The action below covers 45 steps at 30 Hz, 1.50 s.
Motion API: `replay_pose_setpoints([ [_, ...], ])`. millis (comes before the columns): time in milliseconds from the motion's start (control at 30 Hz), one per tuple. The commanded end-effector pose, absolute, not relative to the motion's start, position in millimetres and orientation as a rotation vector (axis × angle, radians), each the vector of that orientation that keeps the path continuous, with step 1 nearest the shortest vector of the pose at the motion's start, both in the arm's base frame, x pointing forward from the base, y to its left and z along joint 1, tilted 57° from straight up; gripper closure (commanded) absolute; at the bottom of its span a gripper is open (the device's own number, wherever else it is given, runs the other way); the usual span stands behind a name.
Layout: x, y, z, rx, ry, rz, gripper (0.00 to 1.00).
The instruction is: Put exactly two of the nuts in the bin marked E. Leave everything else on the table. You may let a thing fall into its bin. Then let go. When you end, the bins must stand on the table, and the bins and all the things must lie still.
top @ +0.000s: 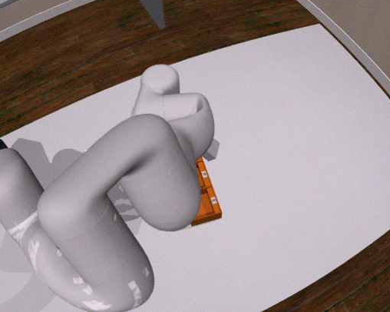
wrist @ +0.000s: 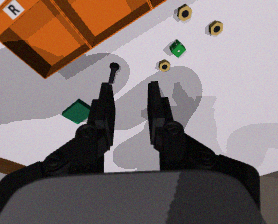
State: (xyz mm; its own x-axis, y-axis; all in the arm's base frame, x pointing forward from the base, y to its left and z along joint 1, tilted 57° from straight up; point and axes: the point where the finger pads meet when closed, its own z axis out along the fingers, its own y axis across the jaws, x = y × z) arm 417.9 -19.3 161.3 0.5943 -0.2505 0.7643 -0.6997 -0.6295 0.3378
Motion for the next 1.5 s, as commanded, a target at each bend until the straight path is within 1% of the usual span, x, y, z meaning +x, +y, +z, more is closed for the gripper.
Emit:
replay_pose_setpoints([
  [0,404.5,-53.6,163.4,2.159,-0.924,1.008,0.70],
  [67,397.9,-69.0,163.4,2.139,-1.006,1.037,0.70],
  [133,397.9,-69.0,163.4,2.139,-1.006,1.037,0.70],
  [167,394.5,-76.6,163.4,2.107,-1.122,1.082,0.70],
  [500,361.5,-150.3,164.1,1.973,-1.490,1.220,0.70],
  [633,359.1,-153.3,166.1,1.915,-1.632,1.296,0.70],
  [1467,363.1,-148.8,163.3,1.914,-1.636,1.298,0.70],
])
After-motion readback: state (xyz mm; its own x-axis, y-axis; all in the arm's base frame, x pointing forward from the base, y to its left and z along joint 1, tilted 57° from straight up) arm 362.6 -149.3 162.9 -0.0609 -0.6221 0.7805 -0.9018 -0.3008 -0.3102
